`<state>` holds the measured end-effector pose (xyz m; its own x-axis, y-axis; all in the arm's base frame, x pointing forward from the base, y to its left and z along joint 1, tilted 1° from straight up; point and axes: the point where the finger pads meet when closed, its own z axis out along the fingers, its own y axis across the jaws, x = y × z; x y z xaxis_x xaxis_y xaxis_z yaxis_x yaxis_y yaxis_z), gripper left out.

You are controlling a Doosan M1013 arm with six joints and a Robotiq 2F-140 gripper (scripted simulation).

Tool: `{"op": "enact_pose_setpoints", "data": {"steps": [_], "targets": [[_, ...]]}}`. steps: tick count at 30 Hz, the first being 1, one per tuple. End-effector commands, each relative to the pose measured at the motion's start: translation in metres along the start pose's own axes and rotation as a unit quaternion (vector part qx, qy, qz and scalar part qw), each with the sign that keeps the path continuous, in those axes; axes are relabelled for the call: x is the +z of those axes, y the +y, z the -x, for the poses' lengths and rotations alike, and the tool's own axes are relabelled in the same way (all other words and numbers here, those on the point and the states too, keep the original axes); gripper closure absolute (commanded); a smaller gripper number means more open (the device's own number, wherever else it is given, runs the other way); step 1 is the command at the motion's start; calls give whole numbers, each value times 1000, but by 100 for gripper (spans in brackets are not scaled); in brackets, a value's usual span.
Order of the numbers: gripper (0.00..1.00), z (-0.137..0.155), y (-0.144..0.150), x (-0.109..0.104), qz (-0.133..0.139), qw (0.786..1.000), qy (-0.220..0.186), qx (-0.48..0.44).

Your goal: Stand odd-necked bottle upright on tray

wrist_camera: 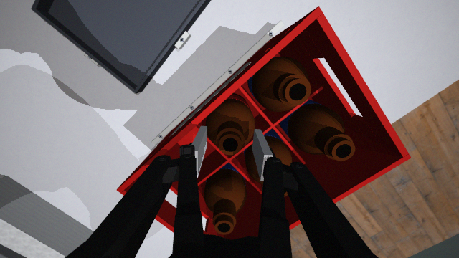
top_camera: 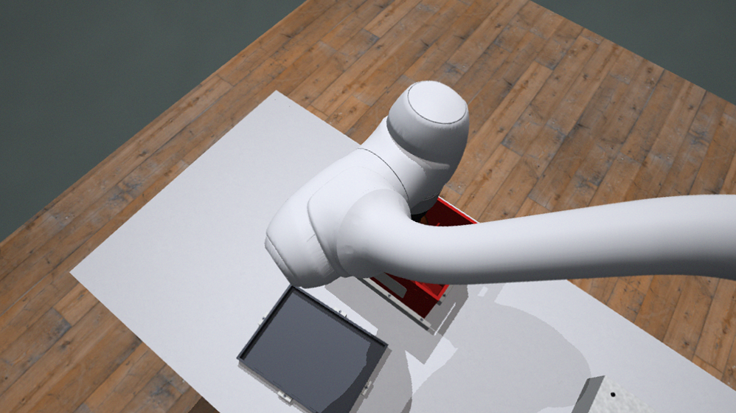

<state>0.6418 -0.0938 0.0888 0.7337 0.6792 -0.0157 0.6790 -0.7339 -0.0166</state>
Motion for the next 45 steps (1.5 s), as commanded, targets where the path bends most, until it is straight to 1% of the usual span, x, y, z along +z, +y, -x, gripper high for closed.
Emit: {"op": "enact_pose_setpoints", "data": {"steps": [1, 9, 17, 22, 30, 32, 39, 45], "targets": [[62, 0, 0, 0, 0, 1000, 0, 0], [62, 0, 0, -1, 0, 1000, 0, 0], [62, 0, 0, -8, 0, 1000, 0, 0], [62, 0, 0, -21, 0, 1000, 0, 0], [62, 0, 0, -48, 0, 1000, 0, 0], [62, 0, 0, -48, 0, 1000, 0, 0], [62, 0, 0, -70, 0, 1000, 0, 0], [62, 0, 0, -82, 0, 1000, 0, 0]]}}
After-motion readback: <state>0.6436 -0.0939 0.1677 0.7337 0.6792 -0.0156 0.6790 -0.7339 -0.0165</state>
